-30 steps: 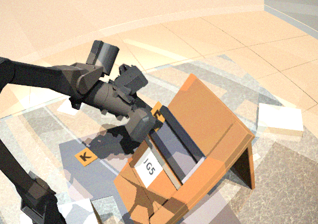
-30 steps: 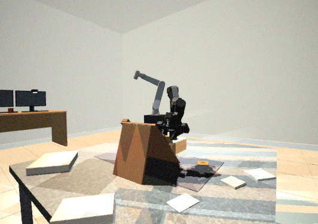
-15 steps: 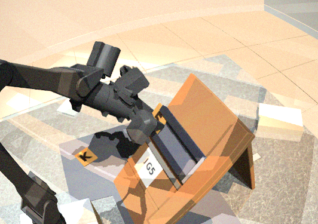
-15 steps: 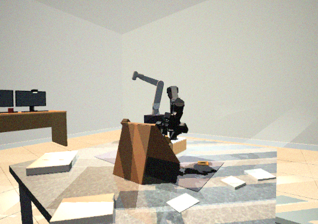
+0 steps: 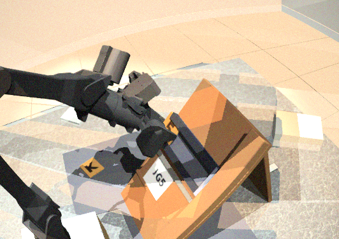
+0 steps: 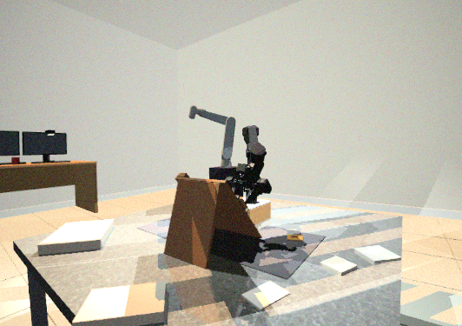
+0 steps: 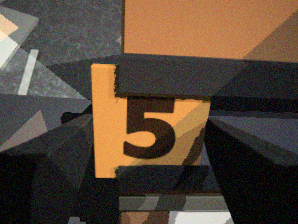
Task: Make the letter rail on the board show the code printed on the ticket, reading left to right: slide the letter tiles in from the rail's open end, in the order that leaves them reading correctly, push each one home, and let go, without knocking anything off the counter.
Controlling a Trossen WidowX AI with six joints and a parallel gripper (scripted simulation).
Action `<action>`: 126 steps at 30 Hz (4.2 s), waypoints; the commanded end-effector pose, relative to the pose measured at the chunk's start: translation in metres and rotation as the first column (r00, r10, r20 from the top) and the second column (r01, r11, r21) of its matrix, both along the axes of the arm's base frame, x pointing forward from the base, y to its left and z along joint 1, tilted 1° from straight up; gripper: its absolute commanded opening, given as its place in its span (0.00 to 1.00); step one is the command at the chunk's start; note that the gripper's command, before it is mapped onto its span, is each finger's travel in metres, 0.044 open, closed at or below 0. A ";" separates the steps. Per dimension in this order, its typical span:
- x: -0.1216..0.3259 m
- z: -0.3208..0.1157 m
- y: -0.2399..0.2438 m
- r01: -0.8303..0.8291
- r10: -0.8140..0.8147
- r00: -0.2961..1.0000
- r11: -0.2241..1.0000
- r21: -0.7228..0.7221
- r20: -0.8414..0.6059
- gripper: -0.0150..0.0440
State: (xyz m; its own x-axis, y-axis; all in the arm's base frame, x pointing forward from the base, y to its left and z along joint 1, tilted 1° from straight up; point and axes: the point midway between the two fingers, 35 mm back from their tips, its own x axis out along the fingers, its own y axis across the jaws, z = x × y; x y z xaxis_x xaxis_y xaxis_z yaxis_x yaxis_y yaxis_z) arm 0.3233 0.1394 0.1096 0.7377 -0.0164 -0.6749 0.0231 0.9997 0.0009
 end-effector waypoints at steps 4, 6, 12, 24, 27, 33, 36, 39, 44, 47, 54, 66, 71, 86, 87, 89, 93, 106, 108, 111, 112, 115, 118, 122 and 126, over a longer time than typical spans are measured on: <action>0.000 0.000 -0.002 -0.003 0.003 1.000 1.000 0.002 0.001 0.25; 0.000 0.000 -0.003 -0.003 0.003 1.000 1.000 0.002 0.001 0.25; 0.000 0.000 -0.006 -0.003 0.003 1.000 1.000 0.002 0.001 0.25; 0.000 0.000 -0.014 -0.003 0.003 1.000 1.000 0.001 0.001 0.25; 0.000 0.000 -0.016 -0.003 0.003 1.000 1.000 0.001 0.001 0.25; 0.000 0.000 -0.020 -0.003 0.003 1.000 1.000 0.001 0.001 0.25; 0.000 0.000 -0.022 -0.003 0.003 1.000 1.000 0.001 0.001 0.25; 0.000 0.000 -0.024 -0.003 0.003 1.000 1.000 0.001 0.001 0.25; 0.000 0.000 -0.028 -0.003 0.003 1.000 1.000 0.000 0.001 0.25; 0.000 0.000 -0.029 -0.003 0.003 1.000 1.000 0.000 0.001 0.25; 0.000 0.000 -0.034 -0.003 0.003 1.000 1.000 0.000 0.001 0.25; 0.000 0.000 -0.041 -0.003 0.003 1.000 1.000 -0.001 0.001 0.25; 0.000 0.000 -0.045 -0.003 0.003 1.000 1.000 -0.001 0.001 0.25; 0.000 0.000 -0.054 -0.003 0.003 1.000 1.000 -0.002 0.001 0.25; 0.000 0.000 -0.054 -0.003 0.003 1.000 1.000 -0.002 0.001 0.25; -0.001 0.000 -0.056 -0.003 0.003 1.000 1.000 -0.002 0.001 0.25; -0.001 0.000 -0.058 -0.003 0.003 1.000 1.000 -0.002 0.001 0.25; -0.001 0.000 -0.065 -0.003 0.003 1.000 1.000 -0.003 0.001 0.25; -0.001 0.000 -0.066 -0.003 0.003 1.000 1.000 -0.003 0.001 0.25; -0.001 0.000 -0.068 -0.003 0.003 1.000 1.000 -0.003 0.001 0.25; -0.001 0.000 -0.069 -0.003 0.003 1.000 1.000 -0.003 0.001 0.25; -0.001 0.000 -0.070 -0.003 0.003 1.000 1.000 -0.004 0.001 0.25; -0.001 0.000 -0.072 -0.003 0.003 1.000 1.000 -0.004 0.001 0.25; -0.001 0.000 -0.074 -0.003 0.003 1.000 1.000 -0.004 0.001 0.25; -0.001 0.000 -0.076 -0.003 0.003 1.000 1.000 -0.004 0.001 0.25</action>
State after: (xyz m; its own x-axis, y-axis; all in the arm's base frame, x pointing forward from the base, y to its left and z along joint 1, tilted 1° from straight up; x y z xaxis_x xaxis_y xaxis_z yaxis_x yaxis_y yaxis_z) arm 0.3221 0.0643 0.1096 0.7371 -0.0207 -0.6755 0.0234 0.9997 -0.0050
